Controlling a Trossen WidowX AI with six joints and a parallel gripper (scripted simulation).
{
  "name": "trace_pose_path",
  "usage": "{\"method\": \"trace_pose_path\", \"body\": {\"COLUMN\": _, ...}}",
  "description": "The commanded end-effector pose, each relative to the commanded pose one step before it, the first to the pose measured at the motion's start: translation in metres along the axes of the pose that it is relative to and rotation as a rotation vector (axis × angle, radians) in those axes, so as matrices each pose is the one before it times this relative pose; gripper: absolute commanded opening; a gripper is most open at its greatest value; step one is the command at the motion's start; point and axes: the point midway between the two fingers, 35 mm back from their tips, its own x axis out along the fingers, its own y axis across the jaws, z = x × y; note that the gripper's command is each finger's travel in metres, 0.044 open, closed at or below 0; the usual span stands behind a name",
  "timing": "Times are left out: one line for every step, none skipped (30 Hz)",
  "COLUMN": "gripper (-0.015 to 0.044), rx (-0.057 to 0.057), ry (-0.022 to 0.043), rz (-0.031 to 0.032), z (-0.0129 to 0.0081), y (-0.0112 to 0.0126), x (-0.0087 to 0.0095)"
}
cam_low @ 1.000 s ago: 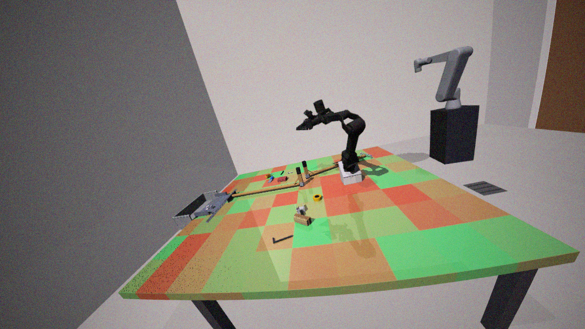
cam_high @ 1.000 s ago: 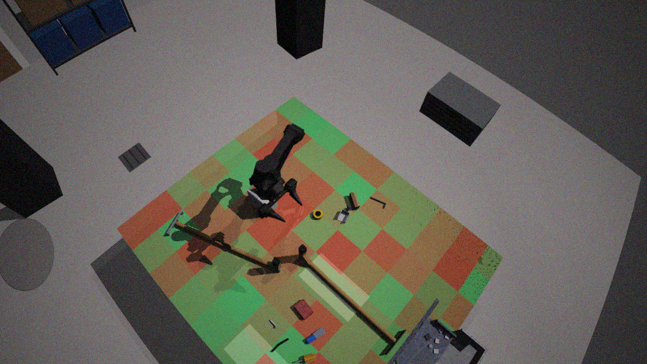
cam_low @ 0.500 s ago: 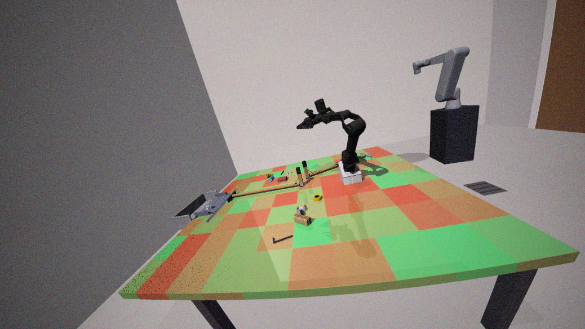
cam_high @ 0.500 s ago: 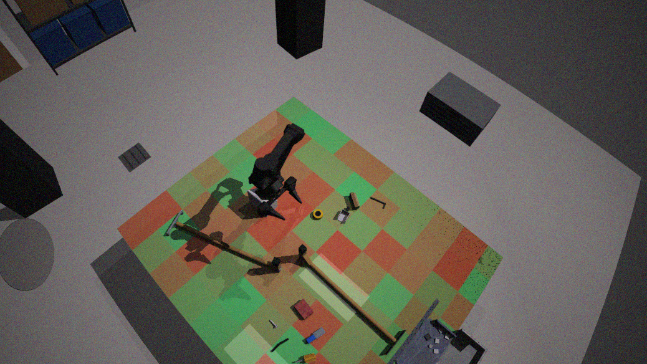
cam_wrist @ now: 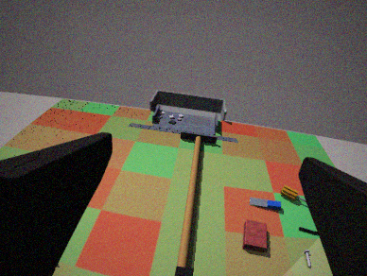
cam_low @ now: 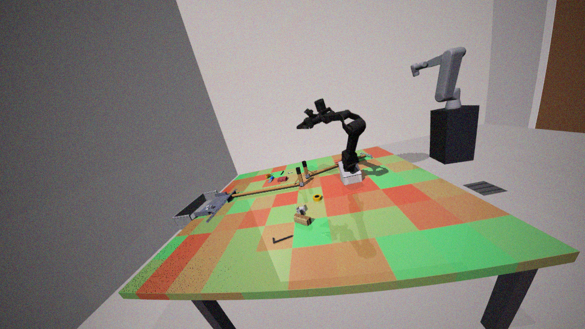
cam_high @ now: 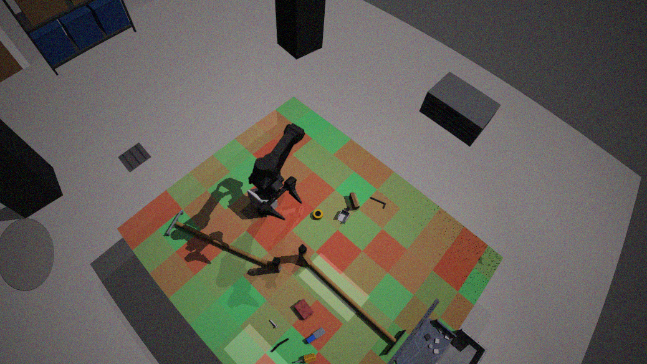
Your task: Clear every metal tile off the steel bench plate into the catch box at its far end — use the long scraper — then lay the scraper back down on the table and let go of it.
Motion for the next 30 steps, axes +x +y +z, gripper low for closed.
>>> {"method": "trace_pose_path", "body": {"gripper": 0.0440, "rx": 0.0024, "ry": -0.00008, "rz": 0.00335, "z": 0.00042, "y": 0.00072, "x": -0.00005}}
{"method": "trace_pose_path", "body": {"gripper": 0.0440, "rx": 0.0008, "ry": 0.00174, "rz": -0.00022, "z": -0.00067, "y": -0.00026, "x": 0.00068}}
{"method": "trace_pose_path", "body": {"gripper": 0.0440, "rx": 0.0023, "ry": 0.00528, "rz": -0.00068, "z": -0.00202, "y": -0.00076, "x": 0.00204}}
{"method": "trace_pose_path", "body": {"gripper": 0.0440, "rx": 0.0038, "ry": 0.00898, "rz": -0.00117, "z": -0.00341, "y": -0.00124, "x": 0.00340}}
{"method": "trace_pose_path", "body": {"gripper": 0.0440, "rx": 0.0045, "ry": 0.01109, "rz": -0.00147, "z": -0.00415, "y": -0.00145, "x": 0.00409}}
{"method": "trace_pose_path", "body": {"gripper": 0.0440, "rx": 0.0043, "ry": 0.01140, "rz": -0.00153, "z": -0.00420, "y": -0.00140, "x": 0.00410}}
{"method": "trace_pose_path", "body": {"gripper": 0.0440, "rx": 0.0042, "ry": 0.01171, "rz": -0.00159, "z": -0.00425, "y": -0.00135, "x": 0.00411}}
{"method": "trace_pose_path", "body": {"gripper": 0.0440, "rx": 0.0040, "ry": 0.01201, "rz": -0.00164, "z": -0.00430, "y": -0.00130, "x": 0.00411}}
{"method": "trace_pose_path", "body": {"gripper": 0.0440, "rx": 0.0038, "ry": 0.01232, "rz": -0.00169, "z": -0.00434, "y": -0.00125, "x": 0.00412}}
{"method": "trace_pose_path", "body": {"gripper": 0.0440, "rx": 0.0037, "ry": 0.01262, "rz": -0.00174, "z": -0.00439, "y": -0.00119, "x": 0.00412}}
{"method": "trace_pose_path", "body": {"gripper": 0.0440, "rx": 0.0035, "ry": 0.01292, "rz": -0.00178, "z": -0.00443, "y": -0.00114, "x": 0.00413}}
{"method": "trace_pose_path", "body": {"gripper": 0.0440, "rx": 0.0033, "ry": 0.01322, "rz": -0.00182, "z": -0.00447, "y": -0.00109, "x": 0.00413}}
{"method": "trace_pose_path", "body": {"gripper": 0.0440, "rx": 0.0032, "ry": 0.01351, "rz": -0.00185, "z": -0.00451, "y": -0.00103, "x": 0.00413}}
{"method": "trace_pose_path", "body": {"gripper": 0.0440, "rx": 0.0030, "ry": 0.01381, "rz": -0.00188, "z": -0.00455, "y": -0.00098, "x": 0.00414}}
{"method": "trace_pose_path", "body": {"gripper": 0.0440, "rx": 0.0028, "ry": 0.01410, "rz": -0.00191, "z": -0.00459, "y": -0.00092, "x": 0.00414}}
{"method": "trace_pose_path", "body": {"gripper": 0.0440, "rx": 0.0026, "ry": 0.01438, "rz": -0.00193, "z": -0.00462, "y": -0.00087, "x": 0.00414}}
{"method": "trace_pose_path", "body": {"gripper": 0.0440, "rx": 0.0024, "ry": 0.01467, "rz": -0.00195, "z": -0.00466, "y": -0.00082, "x": 0.00414}}
{"method": "trace_pose_path", "body": {"gripper": 0.0440, "rx": 0.0022, "ry": 0.01495, "rz": -0.00197, "z": -0.00469, "y": -0.00076, "x": 0.00414}}
{"method": "trace_pose_path", "body": {"gripper": 0.0440, "rx": 0.0020, "ry": 0.01523, "rz": -0.00198, "z": -0.00472, "y": -0.00070, "x": 0.00414}}
{"method": "trace_pose_path", "body": {"gripper": 0.0440, "rx": 0.0018, "ry": 0.01550, "rz": -0.00199, "z": -0.00475, "y": -0.00065, "x": 0.00413}}
{"method": "trace_pose_path", "body": {"gripper": 0.0440, "rx": 0.0016, "ry": 0.01577, "rz": -0.00200, "z": -0.00478, "y": -0.00059, "x": 0.00413}}
{"method": "trace_pose_path", "body": {"gripper": 0.0440, "rx": 0.0014, "ry": 0.01604, "rz": -0.00200, "z": -0.00481, "y": -0.00054, "x": 0.00413}}
{"method": "trace_pose_path", "body": {"gripper": 0.0440, "rx": 0.0012, "ry": 0.01631, "rz": -0.00200, "z": -0.00483, "y": -0.00048, "x": 0.00412}}
{"method": "trace_pose_path", "body": {"gripper": 0.0440, "rx": 0.0010, "ry": 0.01657, "rz": -0.00199, "z": -0.00486, "y": -0.00043, "x": 0.00412}}
{"method": "trace_pose_path", "body": {"gripper": 0.0440, "rx": 0.0008, "ry": 0.01683, "rz": -0.00199, "z": -0.00488, "y": -0.00037, "x": 0.00411}}
{"method": "trace_pose_path", "body": {"gripper": 0.0440, "rx": 0.0006, "ry": 0.01708, "rz": -0.00198, "z": -0.00490, "y": -0.00032, "x": 0.00411}}
{"method": "trace_pose_path", "body": {"gripper": 0.0440, "rx": 0.0004, "ry": 0.01734, "rz": -0.00197, "z": -0.00492, "y": -0.00026, "x": 0.00410}}
{"method": "trace_pose_path", "body": {"gripper": 0.0440, "rx": 0.0001, "ry": 0.01758, "rz": -0.00195, "z": -0.00494, "y": -0.00020, "x": 0.00410}}
{"method": "trace_pose_path", "body": {"gripper": 0.0440, "rx": -0.0001, "ry": 0.01783, "rz": -0.00193, "z": -0.00495, "y": -0.00015, "x": 0.00409}}
{"method": "trace_pose_path", "body": {"gripper": 0.0440, "rx": -0.0003, "ry": 0.01807, "rz": -0.00191, "z": -0.00497, "y": -0.00009, "x": 0.00408}}
